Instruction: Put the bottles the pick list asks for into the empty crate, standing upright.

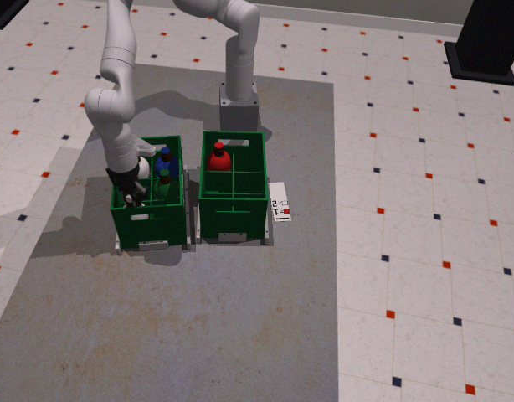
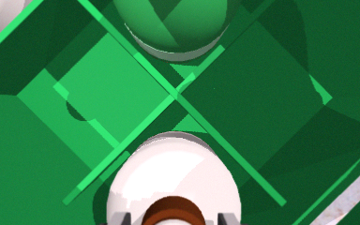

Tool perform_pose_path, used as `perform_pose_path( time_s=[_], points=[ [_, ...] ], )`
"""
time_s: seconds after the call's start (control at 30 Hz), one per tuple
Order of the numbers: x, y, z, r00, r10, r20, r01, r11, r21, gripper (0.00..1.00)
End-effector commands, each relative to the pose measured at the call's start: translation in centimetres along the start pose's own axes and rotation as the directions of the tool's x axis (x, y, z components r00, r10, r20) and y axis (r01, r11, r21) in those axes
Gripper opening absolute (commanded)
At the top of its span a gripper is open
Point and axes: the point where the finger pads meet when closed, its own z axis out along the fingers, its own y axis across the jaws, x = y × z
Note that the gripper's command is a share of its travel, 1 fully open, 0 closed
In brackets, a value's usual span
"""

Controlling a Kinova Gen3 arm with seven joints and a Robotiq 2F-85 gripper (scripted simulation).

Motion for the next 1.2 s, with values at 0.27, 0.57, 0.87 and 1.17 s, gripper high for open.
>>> perform_pose_path(
  time_s=[0.27,0.57,0.87,1.17],
  points=[
    [-0.07,0.01,-0.12,1.000,0.000,0.002,0.000,1.000,0.000,0.44],
    [-0.07,0.01,-0.12,1.000,0.000,0.002,0.000,1.000,0.000,0.40],
    [-0.07,0.01,-0.12,1.000,0.000,0.002,0.000,1.000,0.000,0.37],
    [-0.07,0.01,-0.13,1.000,0.000,0.002,0.000,1.000,0.000,0.36]
  ],
)
